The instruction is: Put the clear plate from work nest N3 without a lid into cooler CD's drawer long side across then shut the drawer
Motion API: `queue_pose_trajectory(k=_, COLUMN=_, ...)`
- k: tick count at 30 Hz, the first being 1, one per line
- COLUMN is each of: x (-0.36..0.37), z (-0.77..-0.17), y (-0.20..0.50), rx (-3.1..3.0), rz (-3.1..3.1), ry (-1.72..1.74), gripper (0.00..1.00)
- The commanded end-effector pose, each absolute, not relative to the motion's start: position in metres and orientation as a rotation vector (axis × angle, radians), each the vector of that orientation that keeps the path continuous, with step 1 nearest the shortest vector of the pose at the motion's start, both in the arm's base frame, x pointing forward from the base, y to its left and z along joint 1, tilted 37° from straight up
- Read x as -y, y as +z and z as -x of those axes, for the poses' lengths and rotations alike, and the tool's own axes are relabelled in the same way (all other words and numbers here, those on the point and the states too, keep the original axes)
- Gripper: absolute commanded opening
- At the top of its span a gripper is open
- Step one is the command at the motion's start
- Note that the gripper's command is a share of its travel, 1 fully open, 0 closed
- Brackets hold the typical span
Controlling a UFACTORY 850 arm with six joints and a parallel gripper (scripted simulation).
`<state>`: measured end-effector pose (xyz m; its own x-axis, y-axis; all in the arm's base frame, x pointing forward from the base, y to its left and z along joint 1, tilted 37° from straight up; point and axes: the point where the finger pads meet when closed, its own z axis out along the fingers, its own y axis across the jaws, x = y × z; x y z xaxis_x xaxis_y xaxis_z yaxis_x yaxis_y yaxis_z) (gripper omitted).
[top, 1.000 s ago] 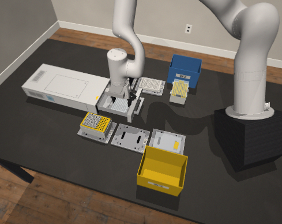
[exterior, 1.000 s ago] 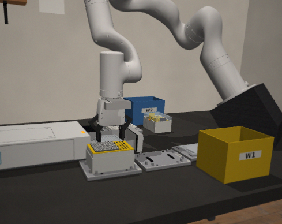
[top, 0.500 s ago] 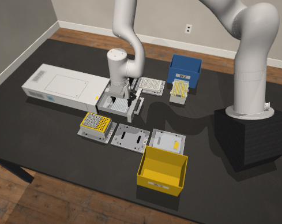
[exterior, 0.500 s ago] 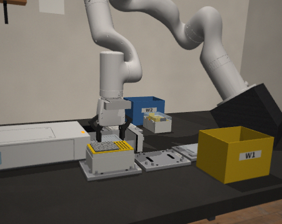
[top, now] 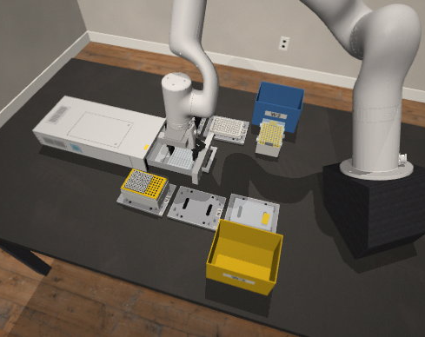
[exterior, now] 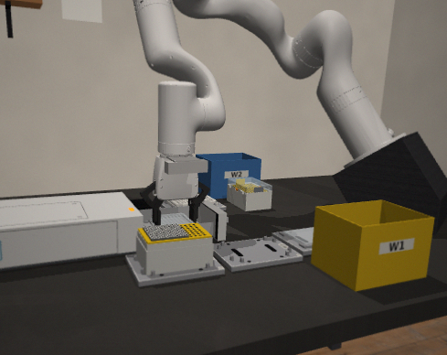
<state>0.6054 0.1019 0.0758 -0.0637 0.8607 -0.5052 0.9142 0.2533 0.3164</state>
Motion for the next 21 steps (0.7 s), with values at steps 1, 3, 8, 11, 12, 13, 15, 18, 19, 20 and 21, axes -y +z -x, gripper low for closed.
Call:
queue_pose_trajectory(k=1, x=-0.1025, z=-0.6058, y=0.0764, rx=-1.922, rz=-1.609, ry=-0.112, gripper=0.0)
queue_pose_trajectory(k=3, x=-0.1025, z=-0.6058, y=0.0764, rx=-1.922, rz=-1.609, ry=-0.112, gripper=0.0)
queue_pose_trajectory(k=8, x=-0.1025, z=-0.6058, y=0.0764, rx=-1.922, rz=-1.609, ry=-0.112, gripper=0.0)
queue_pose_trajectory(k=11, x=-0.1024, z=-0.6058, y=0.0763, rx=-1.922, rz=-1.609, ry=-0.112, gripper=0.0)
queue_pose_trajectory(k=12, x=-0.1024, z=-0.6058, y=0.0764, rx=-1.922, rz=-1.609, ry=-0.112, gripper=0.0)
queue_pose_trajectory(k=13, x=-0.1024, z=-0.6058, y=0.0764, rx=-1.922, rz=-1.609, ry=-0.112, gripper=0.0)
queue_pose_trajectory(k=15, x=-0.1024, z=-0.6058, y=0.0764, rx=-1.922, rz=-1.609, ry=-0.112, gripper=0.0)
queue_pose_trajectory(k=18, x=-0.1024, z=-0.6058, y=0.0764, rx=-1.922, rz=-1.609, ry=-0.112, gripper=0.0)
queue_pose_trajectory(k=19, x=-0.1024, z=-0.6058, y=0.0764, rx=-1.922, rz=-1.609, ry=-0.112, gripper=0.0)
queue_pose_trajectory(k=20, x=-0.1021, z=-0.6061, y=0.0758, rx=-1.922, rz=-1.609, ry=-0.112, gripper=1.0)
queue_pose_trajectory(k=21, x=-0.1019, z=-0.6062, y=0.0755, rx=-1.922, rz=-1.609, ry=-0.112, gripper=1.0)
